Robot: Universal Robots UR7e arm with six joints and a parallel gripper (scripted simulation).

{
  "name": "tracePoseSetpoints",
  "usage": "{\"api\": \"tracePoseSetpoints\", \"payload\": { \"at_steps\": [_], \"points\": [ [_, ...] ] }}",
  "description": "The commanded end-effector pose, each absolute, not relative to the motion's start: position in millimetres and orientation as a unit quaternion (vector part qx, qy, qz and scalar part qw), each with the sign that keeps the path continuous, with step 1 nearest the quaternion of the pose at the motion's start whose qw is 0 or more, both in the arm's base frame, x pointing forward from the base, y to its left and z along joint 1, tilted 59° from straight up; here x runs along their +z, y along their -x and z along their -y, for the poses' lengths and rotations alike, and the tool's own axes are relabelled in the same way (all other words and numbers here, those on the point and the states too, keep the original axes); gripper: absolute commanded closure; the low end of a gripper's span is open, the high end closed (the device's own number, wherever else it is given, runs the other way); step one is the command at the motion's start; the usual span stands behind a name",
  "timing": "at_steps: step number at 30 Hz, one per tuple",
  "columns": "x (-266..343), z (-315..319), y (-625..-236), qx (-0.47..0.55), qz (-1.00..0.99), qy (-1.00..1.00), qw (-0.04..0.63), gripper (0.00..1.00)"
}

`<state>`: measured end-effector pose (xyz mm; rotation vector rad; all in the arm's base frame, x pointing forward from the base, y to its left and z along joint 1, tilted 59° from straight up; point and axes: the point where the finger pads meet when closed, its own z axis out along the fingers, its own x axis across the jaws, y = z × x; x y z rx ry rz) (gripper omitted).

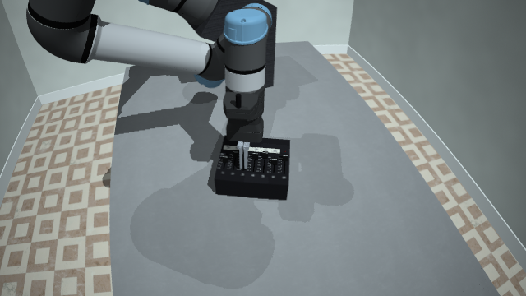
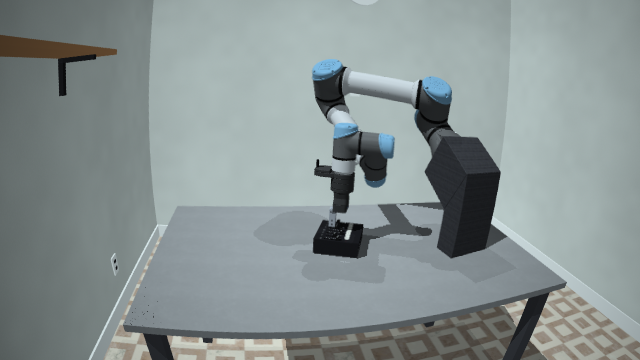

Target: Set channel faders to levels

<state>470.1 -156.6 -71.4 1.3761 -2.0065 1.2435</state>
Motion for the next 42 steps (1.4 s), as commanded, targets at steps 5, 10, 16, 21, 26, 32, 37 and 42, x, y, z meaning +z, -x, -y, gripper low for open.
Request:
{"api": "tracePoseSetpoints", "payload": {
  "at_steps": [5, 10, 16, 21, 26, 32, 37, 42],
  "points": [
    [-73.5, 156.5, -466.8, 0.444, 0.719, -0.494, 0.205, 1.0],
    [-74.3, 156.2, -465.2, 0.444, 0.719, -0.494, 0.205, 1.0],
    [-74.6, 156.2, -464.5, 0.444, 0.719, -0.494, 0.205, 1.0],
    [-74.6, 156.2, -464.5, 0.444, 0.719, -0.494, 0.205, 1.0],
    [-74.6, 156.2, -464.5, 0.444, 0.719, -0.494, 0.205, 1.0],
    [-74.6, 156.2, -464.5, 0.444, 0.719, -0.494, 0.205, 1.0],
    [-74.3, 156.3, -465.2, 0.444, 0.719, -0.494, 0.205, 1.0],
    [-73.0, 156.6, -467.7, 0.444, 0.719, -0.494, 0.205, 1.0]
  ]
}}
